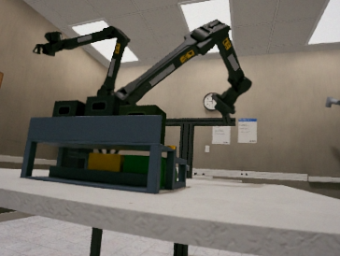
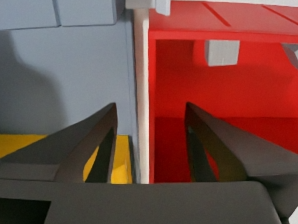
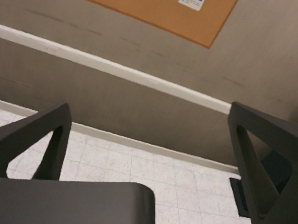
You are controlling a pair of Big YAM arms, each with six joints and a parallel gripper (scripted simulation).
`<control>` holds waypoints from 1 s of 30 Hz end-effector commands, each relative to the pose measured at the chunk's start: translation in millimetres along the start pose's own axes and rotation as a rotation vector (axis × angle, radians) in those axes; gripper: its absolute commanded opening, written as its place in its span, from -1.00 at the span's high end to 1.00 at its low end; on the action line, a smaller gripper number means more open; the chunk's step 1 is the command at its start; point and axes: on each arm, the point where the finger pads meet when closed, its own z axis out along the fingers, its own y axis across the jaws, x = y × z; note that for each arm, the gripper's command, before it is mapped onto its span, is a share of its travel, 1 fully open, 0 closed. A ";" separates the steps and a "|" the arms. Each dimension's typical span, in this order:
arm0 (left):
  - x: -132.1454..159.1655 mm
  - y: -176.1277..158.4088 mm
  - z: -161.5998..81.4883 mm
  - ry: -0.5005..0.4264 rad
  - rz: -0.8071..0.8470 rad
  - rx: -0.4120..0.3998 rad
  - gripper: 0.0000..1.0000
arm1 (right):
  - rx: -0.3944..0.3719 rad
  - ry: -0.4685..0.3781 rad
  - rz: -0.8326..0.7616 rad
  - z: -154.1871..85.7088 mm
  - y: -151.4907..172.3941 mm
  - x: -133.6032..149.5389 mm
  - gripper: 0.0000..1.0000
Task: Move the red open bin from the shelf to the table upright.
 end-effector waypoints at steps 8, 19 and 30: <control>-0.8 1.9 3.5 -0.003 -0.016 -0.002 0.15 | 0.005 -0.056 -0.019 -6.2 -1.8 -38.7 -1.00; 0.8 -6.5 8.4 0.003 -0.011 0.008 0.15 | 0.005 -0.056 -0.019 -6.2 -1.8 -38.7 -1.00; 3.3 -10.6 10.3 0.008 -0.008 0.016 0.15 | 0.005 -0.056 -0.019 -6.2 -1.8 -38.7 -1.00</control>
